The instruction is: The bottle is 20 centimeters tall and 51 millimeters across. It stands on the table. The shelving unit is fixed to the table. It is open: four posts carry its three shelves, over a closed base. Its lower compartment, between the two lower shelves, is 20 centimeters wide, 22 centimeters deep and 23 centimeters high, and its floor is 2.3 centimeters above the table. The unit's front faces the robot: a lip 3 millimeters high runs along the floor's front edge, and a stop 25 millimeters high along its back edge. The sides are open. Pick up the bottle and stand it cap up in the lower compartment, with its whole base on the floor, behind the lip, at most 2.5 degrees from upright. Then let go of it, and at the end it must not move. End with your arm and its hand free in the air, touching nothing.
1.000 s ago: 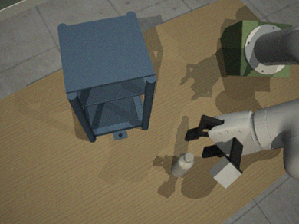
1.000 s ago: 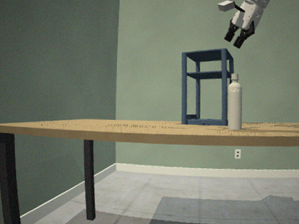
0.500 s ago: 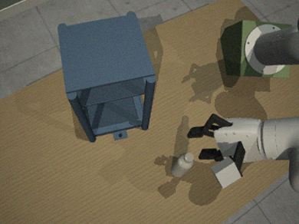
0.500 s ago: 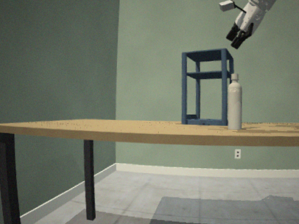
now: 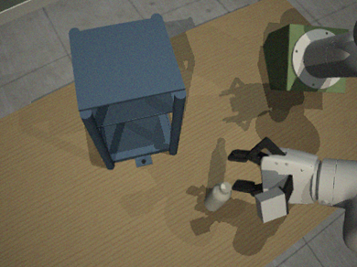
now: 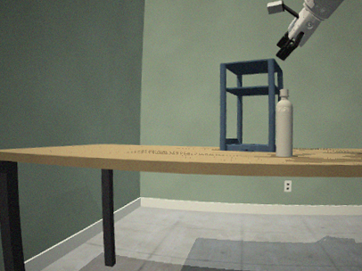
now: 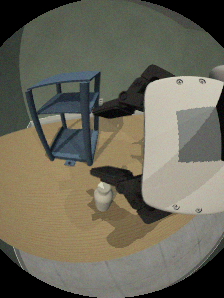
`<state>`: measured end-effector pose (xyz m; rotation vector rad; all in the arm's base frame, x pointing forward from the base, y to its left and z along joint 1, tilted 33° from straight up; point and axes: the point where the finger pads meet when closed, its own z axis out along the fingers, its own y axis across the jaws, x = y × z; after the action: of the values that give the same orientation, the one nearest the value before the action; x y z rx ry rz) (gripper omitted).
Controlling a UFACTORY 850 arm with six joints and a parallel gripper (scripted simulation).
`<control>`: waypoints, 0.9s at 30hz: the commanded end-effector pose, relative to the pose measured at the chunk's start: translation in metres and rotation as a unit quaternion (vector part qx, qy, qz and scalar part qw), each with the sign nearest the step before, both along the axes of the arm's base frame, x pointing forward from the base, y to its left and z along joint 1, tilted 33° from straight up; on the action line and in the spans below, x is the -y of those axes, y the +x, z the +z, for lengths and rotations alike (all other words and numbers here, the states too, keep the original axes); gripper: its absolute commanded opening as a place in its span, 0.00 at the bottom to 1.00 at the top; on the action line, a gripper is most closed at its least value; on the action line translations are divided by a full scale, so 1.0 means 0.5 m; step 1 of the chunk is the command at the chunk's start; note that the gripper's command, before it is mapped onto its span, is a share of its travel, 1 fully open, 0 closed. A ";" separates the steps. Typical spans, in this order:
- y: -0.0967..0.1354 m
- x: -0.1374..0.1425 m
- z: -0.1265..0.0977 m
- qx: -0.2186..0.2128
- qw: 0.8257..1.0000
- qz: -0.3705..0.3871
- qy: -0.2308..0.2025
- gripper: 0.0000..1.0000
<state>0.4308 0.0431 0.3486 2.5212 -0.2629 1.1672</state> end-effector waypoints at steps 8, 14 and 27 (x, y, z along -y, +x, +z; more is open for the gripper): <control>-0.001 -0.001 -0.002 0.041 0.989 -0.143 0.003 0.72; 0.000 -0.002 -0.005 0.057 0.977 -0.205 0.006 0.72; 0.002 -0.004 -0.009 0.103 0.919 -0.380 0.014 0.72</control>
<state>0.4309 0.0456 0.3432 2.0326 -1.1196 1.0854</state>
